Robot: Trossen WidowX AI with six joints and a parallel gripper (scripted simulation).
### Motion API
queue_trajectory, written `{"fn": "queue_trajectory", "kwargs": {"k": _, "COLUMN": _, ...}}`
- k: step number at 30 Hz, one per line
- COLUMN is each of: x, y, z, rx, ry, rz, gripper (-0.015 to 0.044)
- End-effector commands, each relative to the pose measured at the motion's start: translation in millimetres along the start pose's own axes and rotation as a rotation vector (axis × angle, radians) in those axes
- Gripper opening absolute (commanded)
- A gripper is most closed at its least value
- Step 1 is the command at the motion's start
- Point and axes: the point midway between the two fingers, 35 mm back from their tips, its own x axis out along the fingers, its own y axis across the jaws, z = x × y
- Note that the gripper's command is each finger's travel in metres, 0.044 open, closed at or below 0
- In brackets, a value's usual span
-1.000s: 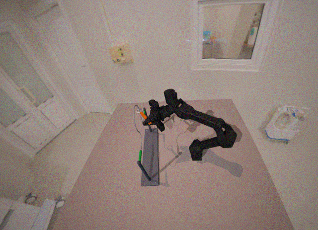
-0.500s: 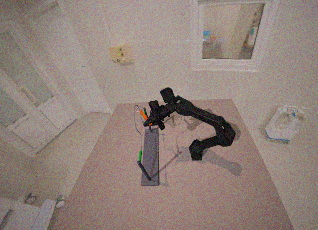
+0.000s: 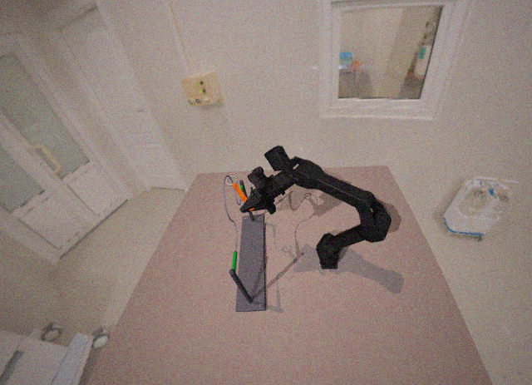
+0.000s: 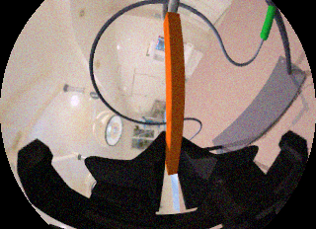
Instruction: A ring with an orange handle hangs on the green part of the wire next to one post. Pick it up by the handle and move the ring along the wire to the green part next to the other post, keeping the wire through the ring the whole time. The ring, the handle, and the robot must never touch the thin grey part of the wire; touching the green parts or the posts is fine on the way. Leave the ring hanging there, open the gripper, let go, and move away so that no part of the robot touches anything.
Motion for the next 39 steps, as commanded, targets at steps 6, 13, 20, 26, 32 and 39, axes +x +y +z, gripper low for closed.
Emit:
{"fn": "queue_trajectory", "kwargs": {"k": 6, "x": 0, "y": -1, "z": 0, "rx": -0.105, "ry": -0.011, "rz": -0.063, "gripper": -0.0150}}
{"fn": "queue_trajectory", "kwargs": {"k": 13, "x": 0, "y": -4, "z": 0, "rx": -0.180, "ry": -0.019, "rz": -0.113, "gripper": -0.0150}}
{"fn": "queue_trajectory", "kwargs": {"k": 20, "x": 0, "y": -7, "z": 1, "rx": -0.267, "ry": -0.030, "rz": -0.168, "gripper": -0.0150}}
{"fn": "queue_trajectory", "kwargs": {"k": 26, "x": 0, "y": -9, "z": 2, "rx": -0.338, "ry": -0.038, "rz": -0.212, "gripper": -0.0150}}
{"fn": "queue_trajectory", "kwargs": {"k": 32, "x": 0, "y": -12, "z": 3, "rx": -0.409, "ry": -0.047, "rz": -0.255, "gripper": -0.0150}}
{"fn": "queue_trajectory", "kwargs": {"k": 39, "x": -1, "y": -14, "z": 4, "rx": -0.492, "ry": -0.058, "rz": -0.304, "gripper": -0.0150}}
